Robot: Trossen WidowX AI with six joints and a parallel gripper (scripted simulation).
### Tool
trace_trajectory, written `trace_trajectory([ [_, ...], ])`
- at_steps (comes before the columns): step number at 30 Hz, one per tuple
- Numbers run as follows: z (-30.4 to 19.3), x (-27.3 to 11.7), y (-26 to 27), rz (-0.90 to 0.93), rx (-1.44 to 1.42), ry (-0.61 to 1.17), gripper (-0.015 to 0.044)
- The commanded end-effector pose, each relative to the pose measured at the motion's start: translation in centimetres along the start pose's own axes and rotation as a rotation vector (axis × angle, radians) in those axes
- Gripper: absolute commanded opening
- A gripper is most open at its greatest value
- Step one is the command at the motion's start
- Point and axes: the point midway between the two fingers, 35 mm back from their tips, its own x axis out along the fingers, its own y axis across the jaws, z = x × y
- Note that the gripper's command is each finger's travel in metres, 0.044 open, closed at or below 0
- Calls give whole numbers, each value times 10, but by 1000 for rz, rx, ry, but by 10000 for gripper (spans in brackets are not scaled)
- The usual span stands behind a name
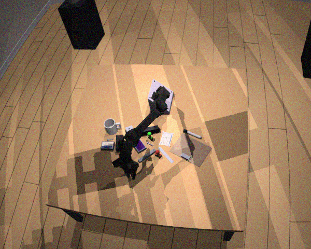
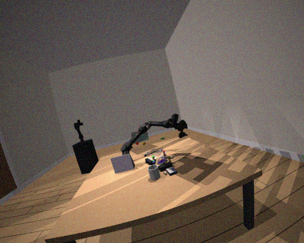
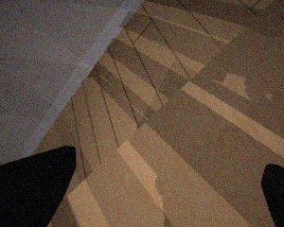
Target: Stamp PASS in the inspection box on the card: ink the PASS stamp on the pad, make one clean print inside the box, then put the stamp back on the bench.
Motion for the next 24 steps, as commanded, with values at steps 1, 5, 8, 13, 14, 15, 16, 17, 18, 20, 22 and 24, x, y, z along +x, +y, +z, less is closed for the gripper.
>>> trace_trajectory([
  [1, 0, -1, -1, -5, -5, -1, 374],
  [5, -11, -17, -28, -106, -99, -19, 269],
  [8, -25, -34, -54, -203, -185, -10, 219],
  [13, -60, -68, -98, -363, -328, 57, 219],
  [14, -69, -75, -107, -393, -356, 78, 219],
  [15, -78, -83, -116, -421, -383, 103, 219],
  [16, -88, -91, -124, -448, -410, 129, 219],
  [17, -95, -96, -130, -467, -429, 149, 219],
  [18, -102, -102, -136, -484, -447, 171, 219],
  [20, -117, -114, -147, -516, -484, 217, 219],
  [22, -133, -126, -159, -545, -521, 269, 219],
  [24, -151, -139, -169, -570, -557, 327, 219],
])
